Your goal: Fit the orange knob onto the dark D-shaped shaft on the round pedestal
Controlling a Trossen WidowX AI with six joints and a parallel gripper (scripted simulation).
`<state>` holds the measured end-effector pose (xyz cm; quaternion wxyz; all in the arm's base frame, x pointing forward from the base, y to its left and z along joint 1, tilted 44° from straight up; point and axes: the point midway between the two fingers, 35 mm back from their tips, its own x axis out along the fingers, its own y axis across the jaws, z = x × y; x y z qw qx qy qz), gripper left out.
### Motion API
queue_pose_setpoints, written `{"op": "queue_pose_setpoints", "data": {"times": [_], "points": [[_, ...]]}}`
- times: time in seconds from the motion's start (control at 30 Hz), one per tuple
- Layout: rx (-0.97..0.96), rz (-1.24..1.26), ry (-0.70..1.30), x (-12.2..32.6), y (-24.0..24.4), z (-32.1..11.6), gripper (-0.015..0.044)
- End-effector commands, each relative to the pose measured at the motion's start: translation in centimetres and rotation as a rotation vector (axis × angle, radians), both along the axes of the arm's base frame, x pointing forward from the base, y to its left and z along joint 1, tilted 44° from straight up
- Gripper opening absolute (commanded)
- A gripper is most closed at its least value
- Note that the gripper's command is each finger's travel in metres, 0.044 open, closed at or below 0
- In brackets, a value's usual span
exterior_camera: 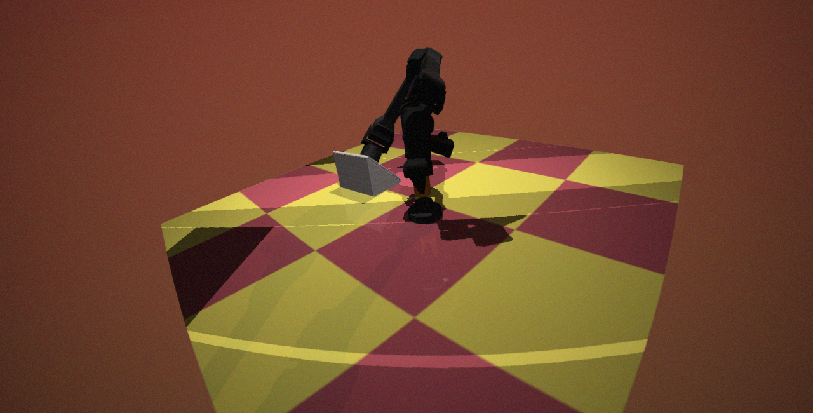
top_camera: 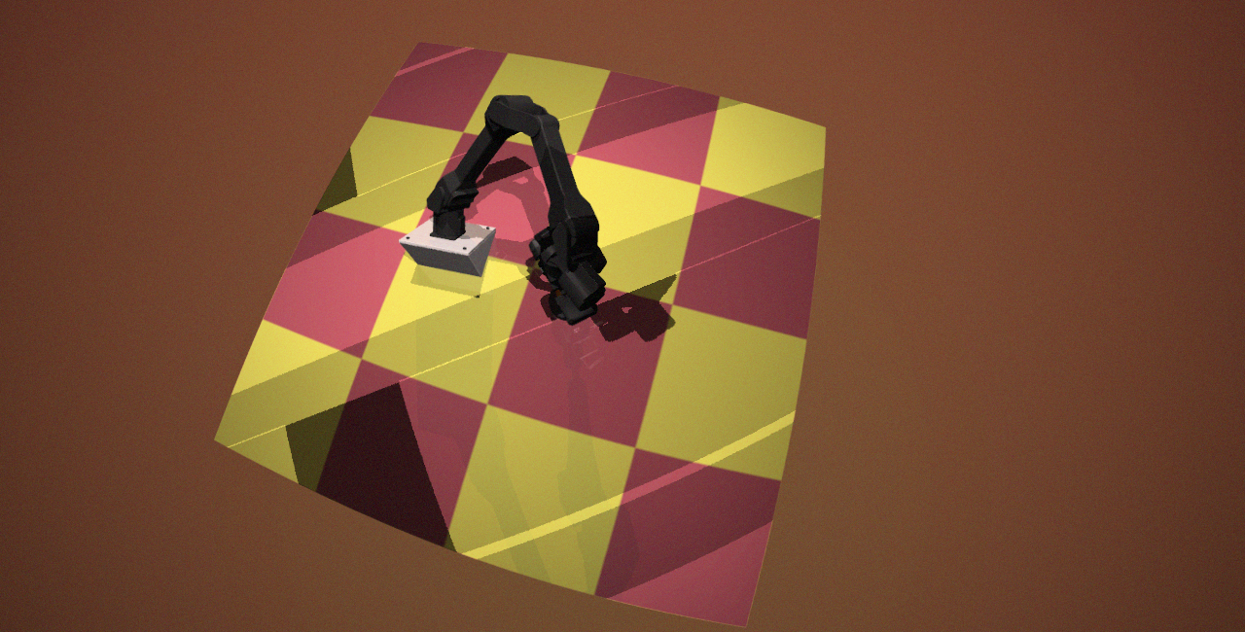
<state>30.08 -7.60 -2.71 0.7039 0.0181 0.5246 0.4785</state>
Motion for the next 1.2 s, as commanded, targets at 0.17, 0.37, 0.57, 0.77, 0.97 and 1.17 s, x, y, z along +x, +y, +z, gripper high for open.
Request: {"op": "queue_pose_setpoints", "data": {"times": [0.17, 0.37, 0.57, 0.77, 0.97, 1.17], "points": [[-0.004, 0.147, -0.146, 0.33, -0.33, 0.02, 0.0], [-0.004, 0.147, -0.146, 0.25, -0.3, -0.04, 0.0], [-0.004, 0.147, -0.146, 0.11, -0.2, -0.07, 0.0], [-0.003, 0.147, -0.146, 0.09, 0.04, -0.21, 0.0], [-0.003, 0.147, -0.146, 0.11, 0.1, -0.21, 0.0], [-0.003, 0.147, -0.146, 0.13, -0.08, -0.05, 0.0]]}}
